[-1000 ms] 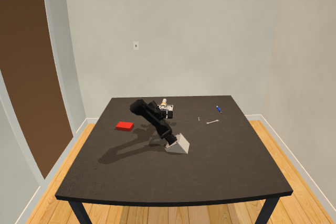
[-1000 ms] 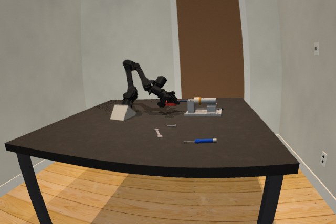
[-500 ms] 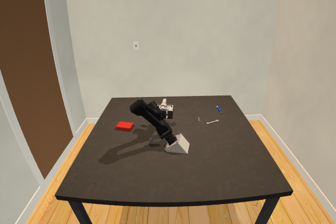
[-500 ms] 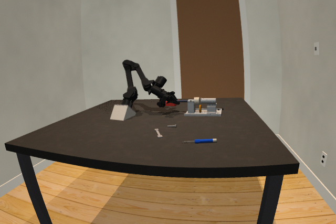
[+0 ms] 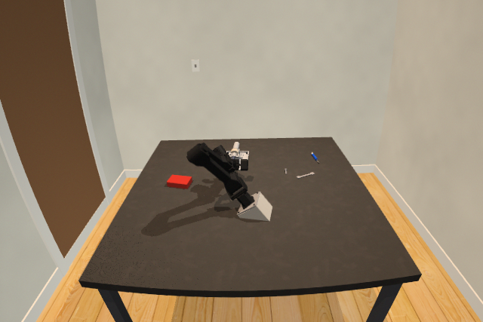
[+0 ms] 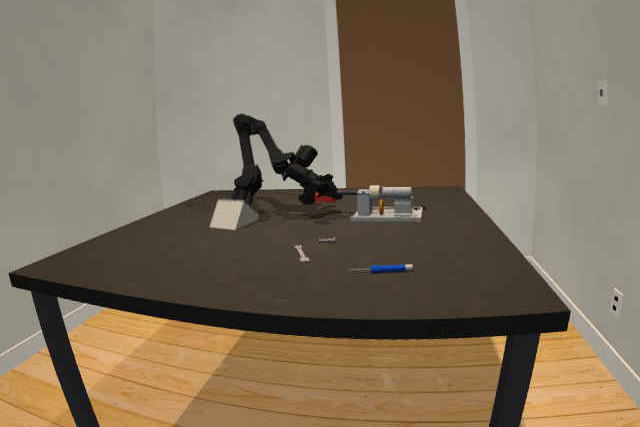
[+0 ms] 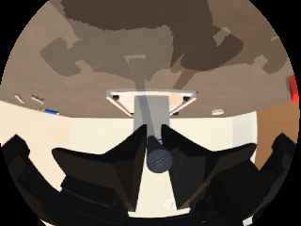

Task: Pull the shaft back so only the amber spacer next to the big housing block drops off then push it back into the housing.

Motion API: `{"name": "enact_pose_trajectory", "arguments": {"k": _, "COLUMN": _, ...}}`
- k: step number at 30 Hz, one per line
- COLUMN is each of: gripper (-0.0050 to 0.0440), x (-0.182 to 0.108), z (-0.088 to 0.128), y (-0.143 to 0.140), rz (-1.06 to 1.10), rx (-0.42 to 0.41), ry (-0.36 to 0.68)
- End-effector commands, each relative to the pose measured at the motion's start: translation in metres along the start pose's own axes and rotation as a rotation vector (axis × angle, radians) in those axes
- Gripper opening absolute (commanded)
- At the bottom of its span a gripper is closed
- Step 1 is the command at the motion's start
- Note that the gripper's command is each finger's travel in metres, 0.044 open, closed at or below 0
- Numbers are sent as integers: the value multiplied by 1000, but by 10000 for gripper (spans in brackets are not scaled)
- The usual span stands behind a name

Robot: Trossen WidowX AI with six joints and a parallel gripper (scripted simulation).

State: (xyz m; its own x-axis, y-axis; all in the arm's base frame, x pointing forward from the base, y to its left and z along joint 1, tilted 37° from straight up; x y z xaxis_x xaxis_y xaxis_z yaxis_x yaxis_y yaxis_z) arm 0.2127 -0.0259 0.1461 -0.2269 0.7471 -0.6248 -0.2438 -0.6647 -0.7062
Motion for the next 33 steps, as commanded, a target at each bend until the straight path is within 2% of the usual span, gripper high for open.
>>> {"name": "enact_pose_trajectory", "arguments": {"k": 1, "gripper": 0, "x": 0, "z": 0, "y": 0, "rz": 0, "rx": 0, "ry": 0}}
{"name": "enact_pose_trajectory", "arguments": {"k": 33, "gripper": 0, "x": -6, "z": -6, "y": 0, "rz": -5, "rx": 1, "ry": 1}}
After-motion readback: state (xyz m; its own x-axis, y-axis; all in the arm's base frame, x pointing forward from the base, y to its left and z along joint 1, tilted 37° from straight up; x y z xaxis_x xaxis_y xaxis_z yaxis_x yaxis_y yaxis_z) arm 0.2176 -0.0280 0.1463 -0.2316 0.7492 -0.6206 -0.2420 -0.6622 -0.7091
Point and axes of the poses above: the point midway between the two fingers, 35 mm back from their tips, its own z axis back along the fingers, its own y axis across the jaws, x = y × z, the point moved 10 cm from there along z, back along the fingers, and after that the axes turned 9 degrees about -z, right-handed, at the moved point
